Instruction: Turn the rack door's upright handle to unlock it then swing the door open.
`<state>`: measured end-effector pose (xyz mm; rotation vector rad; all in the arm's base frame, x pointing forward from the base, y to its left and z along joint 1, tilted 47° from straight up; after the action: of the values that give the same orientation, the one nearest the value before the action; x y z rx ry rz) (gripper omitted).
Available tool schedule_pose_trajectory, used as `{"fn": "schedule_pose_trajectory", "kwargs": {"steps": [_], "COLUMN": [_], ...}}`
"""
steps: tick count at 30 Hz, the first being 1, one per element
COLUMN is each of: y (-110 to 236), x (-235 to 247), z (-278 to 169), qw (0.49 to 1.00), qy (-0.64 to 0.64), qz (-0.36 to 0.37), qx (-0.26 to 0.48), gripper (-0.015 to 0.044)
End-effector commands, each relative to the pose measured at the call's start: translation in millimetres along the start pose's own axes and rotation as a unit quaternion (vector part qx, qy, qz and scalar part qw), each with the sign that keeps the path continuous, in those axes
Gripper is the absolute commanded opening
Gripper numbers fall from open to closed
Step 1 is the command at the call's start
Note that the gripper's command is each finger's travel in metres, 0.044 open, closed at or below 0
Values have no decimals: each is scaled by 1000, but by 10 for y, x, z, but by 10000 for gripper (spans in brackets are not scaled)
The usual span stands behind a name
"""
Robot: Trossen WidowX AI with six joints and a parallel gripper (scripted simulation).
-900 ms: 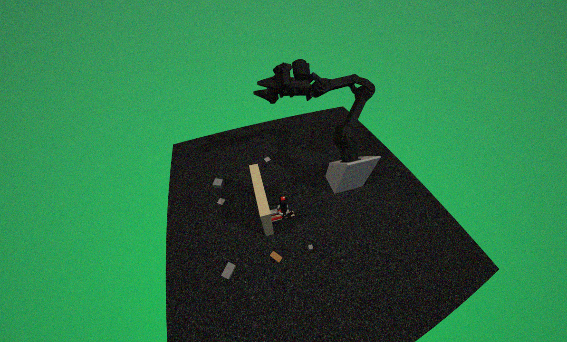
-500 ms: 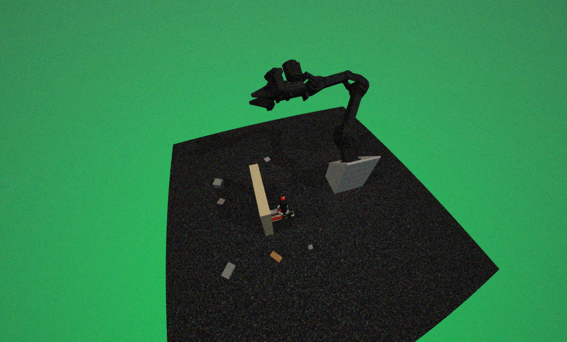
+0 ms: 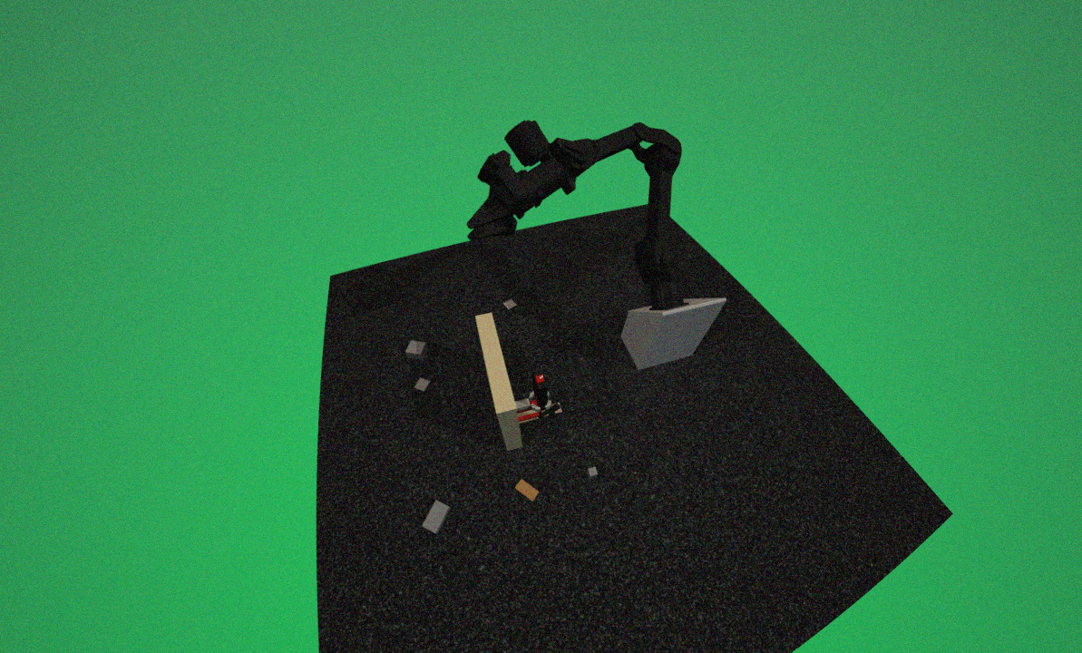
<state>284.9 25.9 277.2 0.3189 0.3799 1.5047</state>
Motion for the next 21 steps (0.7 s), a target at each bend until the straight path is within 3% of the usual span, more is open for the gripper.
{"fn": "schedule_pose_trajectory", "kwargs": {"steps": [1, 21], "y": [-140, -746], "x": [67, 449], "z": [-34, -408], "qw": [999, 966], "qy": [-10, 4], "qz": [-7, -67], "qx": [41, 249], "gripper": [298, 298]}}
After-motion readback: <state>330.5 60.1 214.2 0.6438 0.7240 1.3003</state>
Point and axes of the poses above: the point midway between the two fingers, 35 mm back from their tips, its own y axis back along the fingers, its own x axis across the jaws, z = x × y, the point moved 10 cm from there along y, back along the fingers, and after that the axes turned 9 degrees about y, right-handed, at the moved point
